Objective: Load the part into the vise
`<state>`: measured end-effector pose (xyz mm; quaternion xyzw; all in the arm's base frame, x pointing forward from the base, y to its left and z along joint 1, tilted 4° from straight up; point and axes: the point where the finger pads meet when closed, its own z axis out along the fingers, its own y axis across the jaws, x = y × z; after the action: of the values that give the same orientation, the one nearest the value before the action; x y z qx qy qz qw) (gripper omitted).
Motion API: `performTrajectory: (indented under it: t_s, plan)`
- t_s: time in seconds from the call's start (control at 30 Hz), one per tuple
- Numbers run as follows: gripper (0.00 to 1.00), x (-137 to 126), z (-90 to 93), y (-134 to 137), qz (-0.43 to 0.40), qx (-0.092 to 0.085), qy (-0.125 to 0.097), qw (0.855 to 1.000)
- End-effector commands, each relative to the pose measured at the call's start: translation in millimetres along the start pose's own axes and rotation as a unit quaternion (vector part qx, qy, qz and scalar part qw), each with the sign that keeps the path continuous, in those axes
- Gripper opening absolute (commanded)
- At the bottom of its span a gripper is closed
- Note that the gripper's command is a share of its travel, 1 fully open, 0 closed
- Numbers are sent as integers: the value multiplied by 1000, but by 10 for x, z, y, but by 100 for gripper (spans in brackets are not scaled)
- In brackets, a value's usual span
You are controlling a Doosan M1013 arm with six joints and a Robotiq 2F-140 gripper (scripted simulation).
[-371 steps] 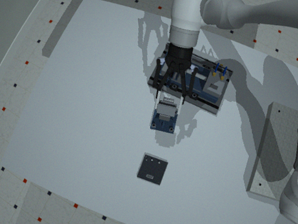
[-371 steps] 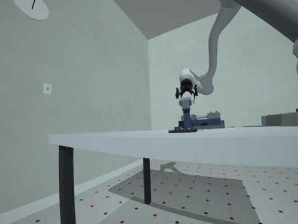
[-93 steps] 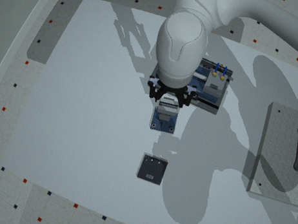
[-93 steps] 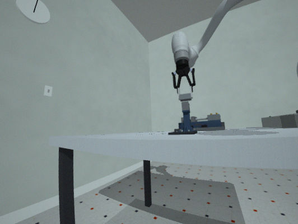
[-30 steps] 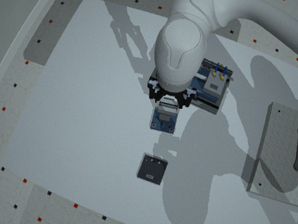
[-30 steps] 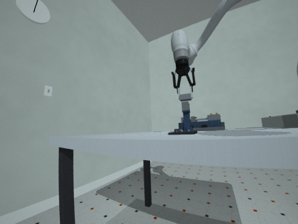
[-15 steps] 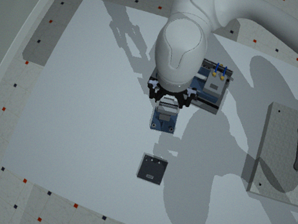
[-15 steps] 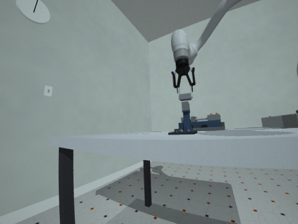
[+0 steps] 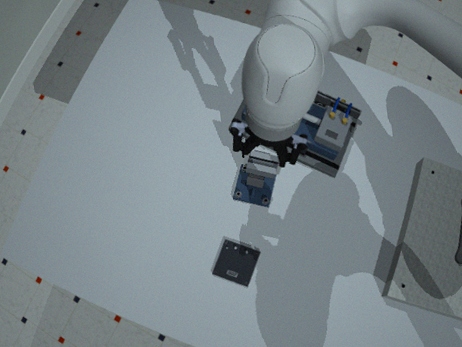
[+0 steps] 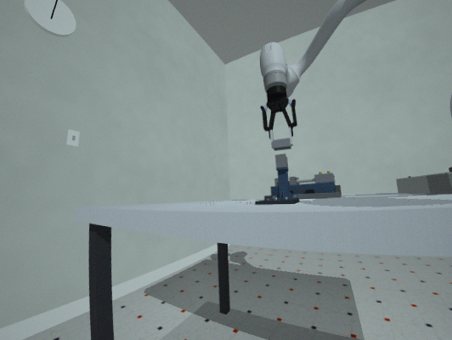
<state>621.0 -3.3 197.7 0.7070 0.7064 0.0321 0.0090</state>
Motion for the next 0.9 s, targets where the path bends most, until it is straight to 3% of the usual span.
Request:
performTrajectory:
  t_s: [0.0, 0.87]
  plan:
    - [0, -18, -95, 12, 1, -1, -4, 1000]
    - [0, -16, -326, 12, 1, -1, -4, 1000]
